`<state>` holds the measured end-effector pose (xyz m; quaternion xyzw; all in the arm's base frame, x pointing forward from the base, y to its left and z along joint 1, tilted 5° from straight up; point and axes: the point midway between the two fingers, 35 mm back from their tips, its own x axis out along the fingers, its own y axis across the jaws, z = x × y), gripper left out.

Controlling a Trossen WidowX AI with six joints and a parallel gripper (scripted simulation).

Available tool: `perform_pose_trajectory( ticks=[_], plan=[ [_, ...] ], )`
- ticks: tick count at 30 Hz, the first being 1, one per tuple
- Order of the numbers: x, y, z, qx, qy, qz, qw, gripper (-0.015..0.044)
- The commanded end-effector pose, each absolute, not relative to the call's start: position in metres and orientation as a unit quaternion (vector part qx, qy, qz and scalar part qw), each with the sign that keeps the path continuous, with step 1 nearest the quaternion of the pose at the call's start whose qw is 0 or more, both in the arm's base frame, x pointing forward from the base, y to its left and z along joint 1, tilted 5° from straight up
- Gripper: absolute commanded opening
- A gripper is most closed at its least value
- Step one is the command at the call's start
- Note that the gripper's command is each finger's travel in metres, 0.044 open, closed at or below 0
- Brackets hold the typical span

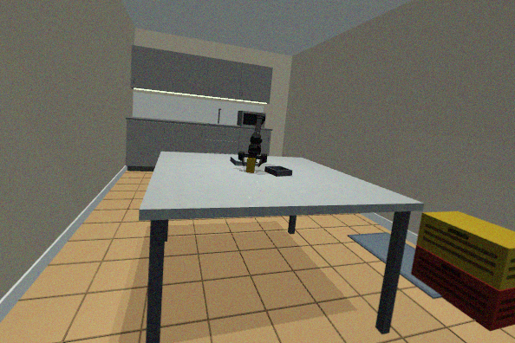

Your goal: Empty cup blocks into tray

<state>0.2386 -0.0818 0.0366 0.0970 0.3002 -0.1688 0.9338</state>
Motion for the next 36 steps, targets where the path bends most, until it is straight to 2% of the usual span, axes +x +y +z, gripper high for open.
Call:
perform_pose_trajectory(
  ticks=[1,6,15,33,36],
  plan=[
    [0.2372,-0.0818,0.0321,0.098,0.305,-0.170,0.932,0.0440],
    [0.2376,-0.0821,0.0306,0.098,0.305,-0.170,0.932,0.0322],
    [0.2376,-0.0821,0.0306,0.098,0.305,-0.170,0.932,0.0322],
    [0.2376,-0.0821,0.0306,0.098,0.305,-0.170,0.932,0.0202],
    [0.2378,-0.0824,0.0335,0.098,0.305,-0.170,0.932,0.0123]
  ],
)
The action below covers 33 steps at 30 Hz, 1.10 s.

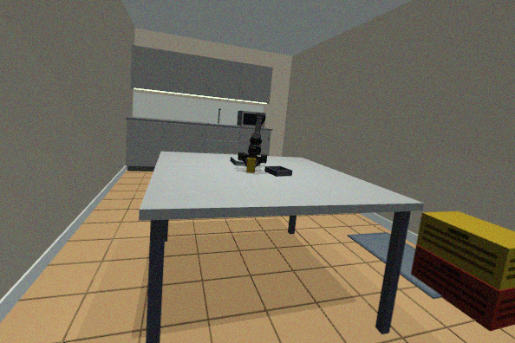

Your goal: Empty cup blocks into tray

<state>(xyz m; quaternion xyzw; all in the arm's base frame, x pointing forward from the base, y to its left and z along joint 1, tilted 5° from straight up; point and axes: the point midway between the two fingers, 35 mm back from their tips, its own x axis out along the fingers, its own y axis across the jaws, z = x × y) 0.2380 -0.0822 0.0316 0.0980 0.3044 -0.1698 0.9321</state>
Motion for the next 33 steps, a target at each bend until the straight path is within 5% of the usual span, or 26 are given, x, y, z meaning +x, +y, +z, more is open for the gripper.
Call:
perform_pose_trajectory(
  ticks=[1,5,33],
  plan=[
    [0.238,-0.083,0.035,0.098,0.305,-0.170,0.932,0.0097],
    [0.238,-0.083,0.043,0.098,0.305,-0.170,0.932,0.0000],
    [0.237,-0.087,0.087,0.097,0.305,-0.170,0.932,0.0000]
  ],
)
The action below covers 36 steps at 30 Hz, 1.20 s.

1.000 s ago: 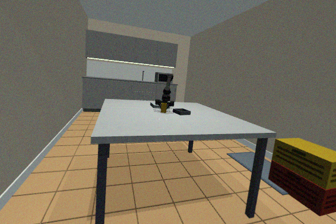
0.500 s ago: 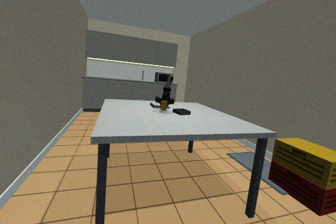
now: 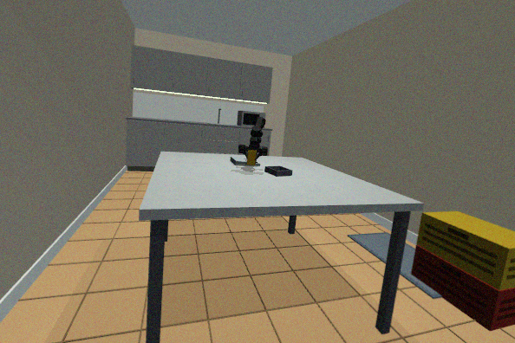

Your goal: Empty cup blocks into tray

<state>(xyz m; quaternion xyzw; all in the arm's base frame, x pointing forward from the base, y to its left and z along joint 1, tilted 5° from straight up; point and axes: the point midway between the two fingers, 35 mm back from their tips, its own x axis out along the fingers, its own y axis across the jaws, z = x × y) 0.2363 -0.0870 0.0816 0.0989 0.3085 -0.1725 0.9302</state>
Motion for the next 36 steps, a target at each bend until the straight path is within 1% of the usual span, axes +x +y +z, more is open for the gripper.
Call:
perform_pose_trajectory(
  ticks=[1,20,36],
  plan=[
    [0.237,-0.086,0.087,0.097,0.305,-0.168,0.932,0.0000],
    [0.275,-0.016,0.105,0.049,0.303,-0.019,0.951,0.0000],
    [0.291,0.056,0.120,0.008,0.295,0.112,0.949,0.0000]
  ],
)
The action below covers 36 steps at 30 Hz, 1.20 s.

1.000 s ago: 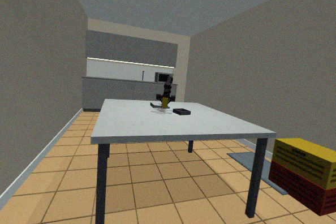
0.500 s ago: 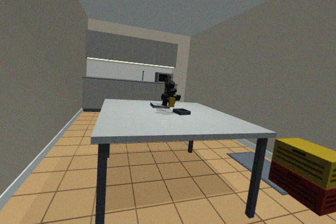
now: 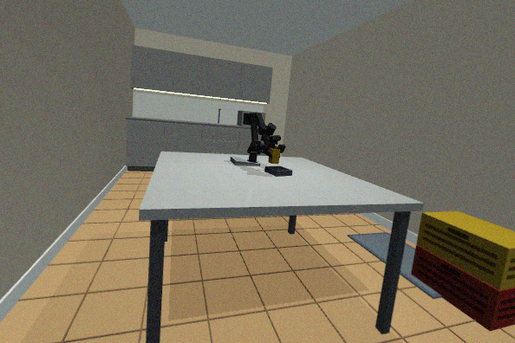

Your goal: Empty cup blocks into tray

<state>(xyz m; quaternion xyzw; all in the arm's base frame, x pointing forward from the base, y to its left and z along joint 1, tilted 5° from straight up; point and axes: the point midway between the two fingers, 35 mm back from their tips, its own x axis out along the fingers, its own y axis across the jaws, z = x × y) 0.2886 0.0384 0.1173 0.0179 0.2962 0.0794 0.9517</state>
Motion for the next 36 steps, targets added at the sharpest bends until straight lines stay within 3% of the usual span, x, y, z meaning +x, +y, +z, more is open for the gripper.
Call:
perform_pose_trajectory(
  ticks=[1,15,36],
  plan=[
    [0.292,0.061,0.121,0.005,0.294,0.120,0.948,0.0000],
    [0.293,0.098,0.127,-0.006,0.290,0.179,0.940,0.0000],
    [0.294,0.099,0.125,0.206,0.322,0.109,0.917,0.0000]
  ],
)
